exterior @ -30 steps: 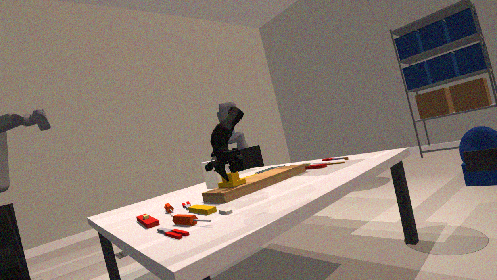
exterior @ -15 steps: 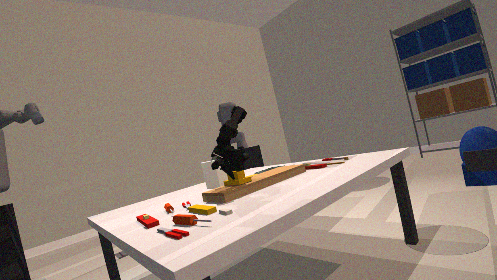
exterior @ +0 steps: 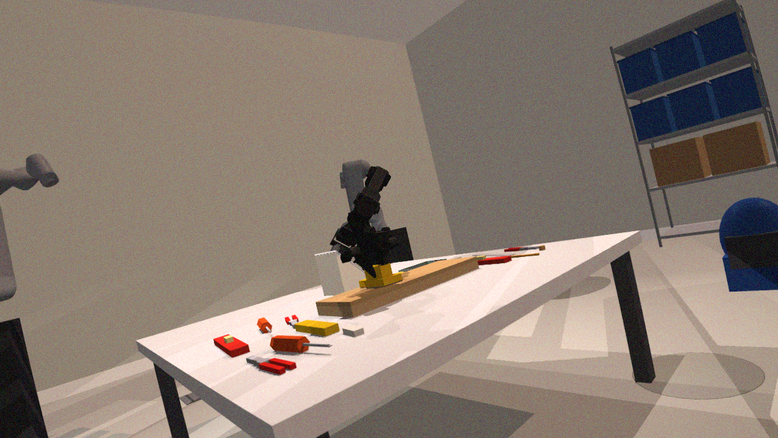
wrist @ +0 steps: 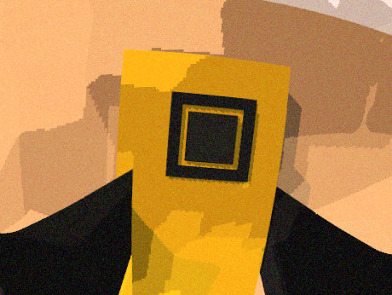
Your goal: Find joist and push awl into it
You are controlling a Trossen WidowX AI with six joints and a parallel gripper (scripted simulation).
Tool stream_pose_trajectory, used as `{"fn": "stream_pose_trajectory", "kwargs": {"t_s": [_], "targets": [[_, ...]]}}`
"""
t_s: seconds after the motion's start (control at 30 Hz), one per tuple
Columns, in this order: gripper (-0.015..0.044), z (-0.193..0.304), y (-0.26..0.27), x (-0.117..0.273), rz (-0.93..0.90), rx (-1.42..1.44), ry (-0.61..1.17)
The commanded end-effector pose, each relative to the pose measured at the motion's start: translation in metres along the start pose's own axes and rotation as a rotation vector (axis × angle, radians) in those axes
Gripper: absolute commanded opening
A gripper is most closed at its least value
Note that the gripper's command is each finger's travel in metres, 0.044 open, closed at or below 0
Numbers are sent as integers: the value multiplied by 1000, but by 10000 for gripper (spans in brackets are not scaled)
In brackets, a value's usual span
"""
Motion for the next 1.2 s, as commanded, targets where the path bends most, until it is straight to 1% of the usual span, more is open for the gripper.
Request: {"fn": "stream_pose_trajectory", "kwargs": {"t_s": [0.0, 1.17], "targets": [[0, 2, 11, -1, -5, 0, 2], [0, 16, 87, -1, -9, -3, 4]]}}
Point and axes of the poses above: the point midway between the two fingers, 35 mm back from their tips, its own x axis back along the fingers, its own y axis across the jaws, z = x × y, the point moved 2 cm from there along x, back along the fingers, and after that the axes turned 10 degrees about -x, right-handed, at the moved point
